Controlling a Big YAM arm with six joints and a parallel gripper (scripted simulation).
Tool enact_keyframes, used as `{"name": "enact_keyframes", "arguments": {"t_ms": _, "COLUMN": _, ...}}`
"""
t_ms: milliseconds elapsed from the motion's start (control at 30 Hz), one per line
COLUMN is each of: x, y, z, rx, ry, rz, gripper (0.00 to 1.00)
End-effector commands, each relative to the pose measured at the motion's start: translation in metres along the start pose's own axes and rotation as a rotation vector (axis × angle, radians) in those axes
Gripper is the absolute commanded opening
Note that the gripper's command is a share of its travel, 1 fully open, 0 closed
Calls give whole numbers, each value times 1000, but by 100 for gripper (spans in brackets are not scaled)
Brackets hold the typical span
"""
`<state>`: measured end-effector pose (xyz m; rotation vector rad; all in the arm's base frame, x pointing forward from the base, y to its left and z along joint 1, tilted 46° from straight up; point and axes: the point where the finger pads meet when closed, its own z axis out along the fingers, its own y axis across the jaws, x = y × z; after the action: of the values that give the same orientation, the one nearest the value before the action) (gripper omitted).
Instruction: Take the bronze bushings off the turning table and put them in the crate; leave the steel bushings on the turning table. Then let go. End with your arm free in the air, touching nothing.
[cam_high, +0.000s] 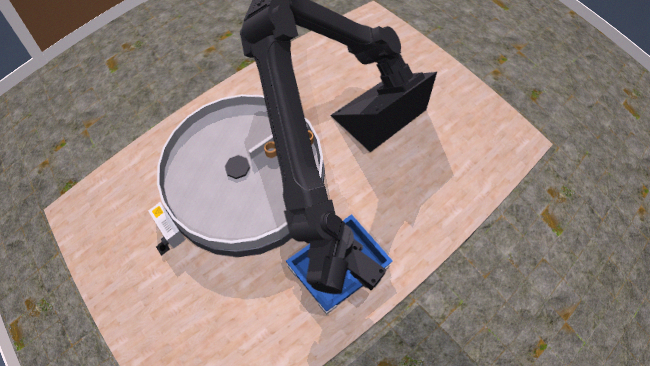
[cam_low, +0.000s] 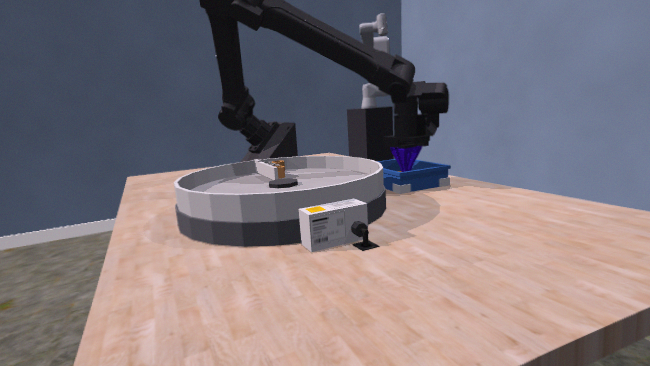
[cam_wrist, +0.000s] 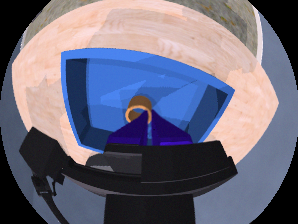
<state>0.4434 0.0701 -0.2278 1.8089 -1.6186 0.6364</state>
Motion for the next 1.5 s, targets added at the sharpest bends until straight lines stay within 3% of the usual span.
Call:
{"name": "enact_keyframes", "arguments": {"t_ms": 0, "x": 2, "y": -14, "z": -8, "rx": 29, "ry": -14, "rz": 12, "gripper": 0}}
{"name": "enact_keyframes", "arguments": {"t_ms": 867, "x": 2, "y": -14, "z": -8, "rx": 29, "ry": -14, "rz": 12, "gripper": 0}}
{"name": "enact_keyframes", "arguments": {"t_ms": 900, "x": 2, "y": -14, "z": -8, "rx": 29, "ry": -14, "rz": 12, "gripper": 14}}
{"name": "enact_keyframes", "arguments": {"t_ms": 1467, "x": 2, "y": -14, "z": -8, "rx": 29, "ry": -14, "rz": 12, "gripper": 14}}
